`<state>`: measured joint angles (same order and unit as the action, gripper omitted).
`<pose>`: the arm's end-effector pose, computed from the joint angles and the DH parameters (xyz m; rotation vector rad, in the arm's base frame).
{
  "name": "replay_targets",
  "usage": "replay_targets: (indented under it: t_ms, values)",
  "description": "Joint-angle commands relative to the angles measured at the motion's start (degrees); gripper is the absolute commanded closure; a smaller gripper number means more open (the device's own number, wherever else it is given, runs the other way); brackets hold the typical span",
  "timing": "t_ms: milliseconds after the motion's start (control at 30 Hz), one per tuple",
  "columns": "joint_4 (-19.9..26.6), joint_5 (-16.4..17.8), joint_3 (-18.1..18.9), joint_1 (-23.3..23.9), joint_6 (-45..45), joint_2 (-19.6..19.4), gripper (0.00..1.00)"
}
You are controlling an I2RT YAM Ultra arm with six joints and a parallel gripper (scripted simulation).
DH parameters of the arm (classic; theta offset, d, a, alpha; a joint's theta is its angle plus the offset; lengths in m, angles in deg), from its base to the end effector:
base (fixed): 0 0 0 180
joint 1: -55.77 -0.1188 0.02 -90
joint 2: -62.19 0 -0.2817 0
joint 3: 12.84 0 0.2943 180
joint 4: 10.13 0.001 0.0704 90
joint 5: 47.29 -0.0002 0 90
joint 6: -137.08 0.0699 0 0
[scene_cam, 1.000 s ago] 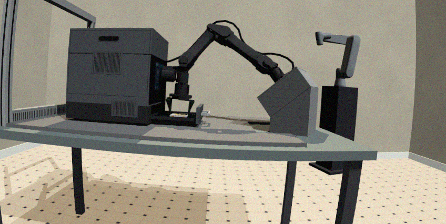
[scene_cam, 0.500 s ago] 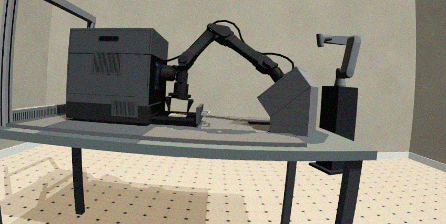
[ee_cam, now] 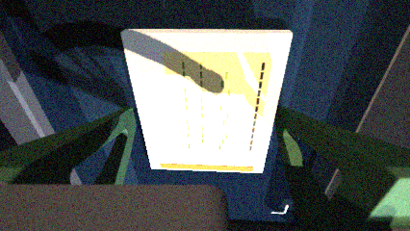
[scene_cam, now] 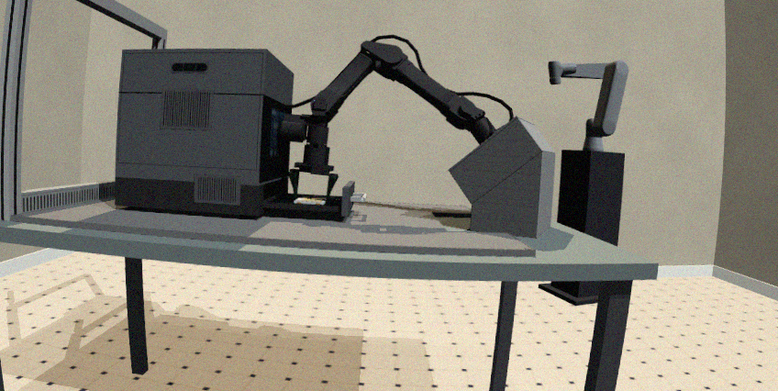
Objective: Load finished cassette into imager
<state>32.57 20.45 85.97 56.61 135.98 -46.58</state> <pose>0.4819 -0.0325 0.2271 1.8096 1.5913 0.2246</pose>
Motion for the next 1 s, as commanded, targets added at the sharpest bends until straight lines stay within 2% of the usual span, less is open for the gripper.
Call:
replay_targets:
  t_ms: [0,133,967]
  values:
    - [-0.47,-0.91,-0.92,-1.69,0.37,2.23,0.09]
    - [-0.30,-0.94,-0.10,-1.76,0.44,2.33,0.09]
    - [0.08,-1.07,-0.88,-1.95,0.54,2.51,0.09]
